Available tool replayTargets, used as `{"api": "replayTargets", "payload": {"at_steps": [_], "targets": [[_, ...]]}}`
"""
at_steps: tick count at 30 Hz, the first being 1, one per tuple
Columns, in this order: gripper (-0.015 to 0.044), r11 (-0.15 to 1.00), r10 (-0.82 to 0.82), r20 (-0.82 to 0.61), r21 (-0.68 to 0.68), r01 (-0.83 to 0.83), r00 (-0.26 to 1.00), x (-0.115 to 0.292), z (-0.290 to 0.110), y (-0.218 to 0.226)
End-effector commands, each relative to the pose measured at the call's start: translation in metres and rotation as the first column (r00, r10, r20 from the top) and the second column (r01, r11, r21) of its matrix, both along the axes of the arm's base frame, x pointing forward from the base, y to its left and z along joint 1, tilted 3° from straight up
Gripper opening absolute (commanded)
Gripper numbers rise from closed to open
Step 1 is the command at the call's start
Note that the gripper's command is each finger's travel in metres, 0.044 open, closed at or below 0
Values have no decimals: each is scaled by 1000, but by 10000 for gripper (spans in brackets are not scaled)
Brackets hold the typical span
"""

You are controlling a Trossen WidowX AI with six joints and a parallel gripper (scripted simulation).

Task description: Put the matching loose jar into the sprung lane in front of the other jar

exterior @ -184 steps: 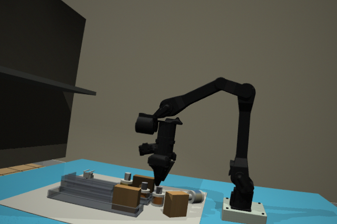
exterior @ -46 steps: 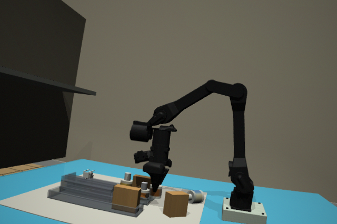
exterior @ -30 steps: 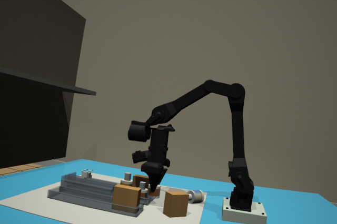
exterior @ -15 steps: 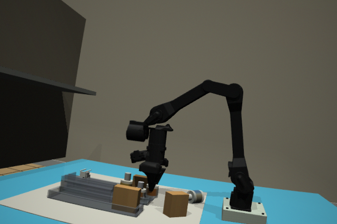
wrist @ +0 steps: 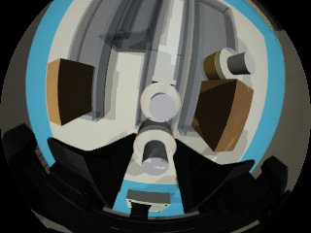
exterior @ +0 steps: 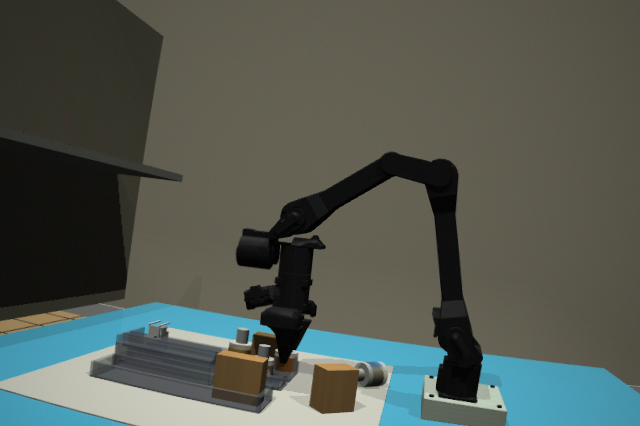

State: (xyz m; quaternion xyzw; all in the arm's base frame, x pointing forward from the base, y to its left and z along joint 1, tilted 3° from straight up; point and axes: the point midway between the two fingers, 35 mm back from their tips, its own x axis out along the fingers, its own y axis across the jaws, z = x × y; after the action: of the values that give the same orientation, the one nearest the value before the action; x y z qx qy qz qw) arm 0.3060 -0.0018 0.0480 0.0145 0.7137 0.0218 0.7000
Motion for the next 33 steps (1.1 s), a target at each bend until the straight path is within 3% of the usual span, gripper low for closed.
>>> {"api": "replayTargets", "payload": {"at_steps": [1, 33], "targets": [[0, 1000, -4, 26, 3, 4, 1000, 9, 3, 1], [0, 1000, -4, 27, 3, 4, 1000, 22, 5, 1]]}}
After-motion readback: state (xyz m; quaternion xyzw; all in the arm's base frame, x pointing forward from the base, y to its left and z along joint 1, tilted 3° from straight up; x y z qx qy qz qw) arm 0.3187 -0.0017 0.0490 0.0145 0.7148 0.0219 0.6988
